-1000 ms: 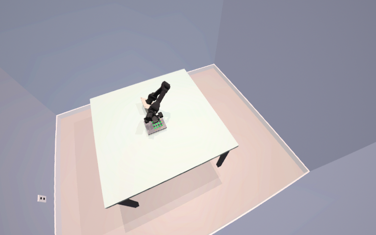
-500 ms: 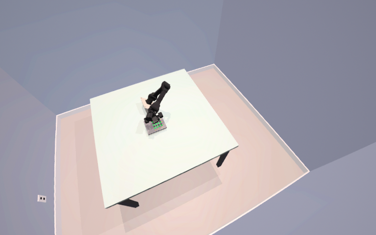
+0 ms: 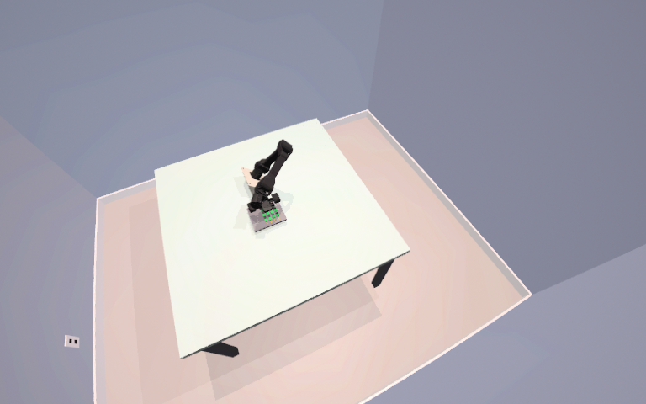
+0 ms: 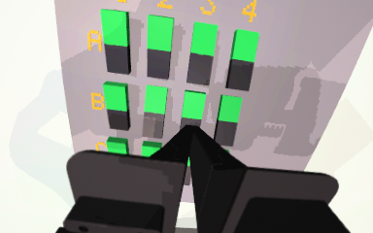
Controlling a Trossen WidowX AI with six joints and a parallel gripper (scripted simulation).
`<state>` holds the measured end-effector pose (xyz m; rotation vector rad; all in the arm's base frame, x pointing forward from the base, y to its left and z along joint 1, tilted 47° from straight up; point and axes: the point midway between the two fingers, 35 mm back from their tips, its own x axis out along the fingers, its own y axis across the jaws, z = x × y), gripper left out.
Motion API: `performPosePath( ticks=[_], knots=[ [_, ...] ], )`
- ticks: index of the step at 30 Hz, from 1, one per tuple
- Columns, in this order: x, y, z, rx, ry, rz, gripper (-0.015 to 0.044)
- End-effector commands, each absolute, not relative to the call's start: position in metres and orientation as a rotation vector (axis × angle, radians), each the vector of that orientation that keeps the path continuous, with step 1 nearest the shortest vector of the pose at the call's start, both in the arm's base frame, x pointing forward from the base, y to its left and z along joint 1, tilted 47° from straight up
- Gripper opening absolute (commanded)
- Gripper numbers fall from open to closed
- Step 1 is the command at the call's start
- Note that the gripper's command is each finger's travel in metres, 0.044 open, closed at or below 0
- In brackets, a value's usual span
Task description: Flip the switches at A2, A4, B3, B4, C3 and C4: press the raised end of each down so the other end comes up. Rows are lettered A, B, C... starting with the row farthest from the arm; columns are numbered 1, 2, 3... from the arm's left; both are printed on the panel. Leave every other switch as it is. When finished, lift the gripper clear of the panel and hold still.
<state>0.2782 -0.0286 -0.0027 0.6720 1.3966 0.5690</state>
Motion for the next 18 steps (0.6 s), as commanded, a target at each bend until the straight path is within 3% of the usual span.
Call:
performPosePath(
  ticks=[1,9,18],
  knots=[
    [0.279,-0.028,-0.003,0.679,1.394,0.570,0.0000],
    [0.279,-0.029,-0.002,0.672,1.397,0.569,0.0000],
    [0.275,-0.074,0.041,0.673,1.419,0.578,0.0000]
  ],
)
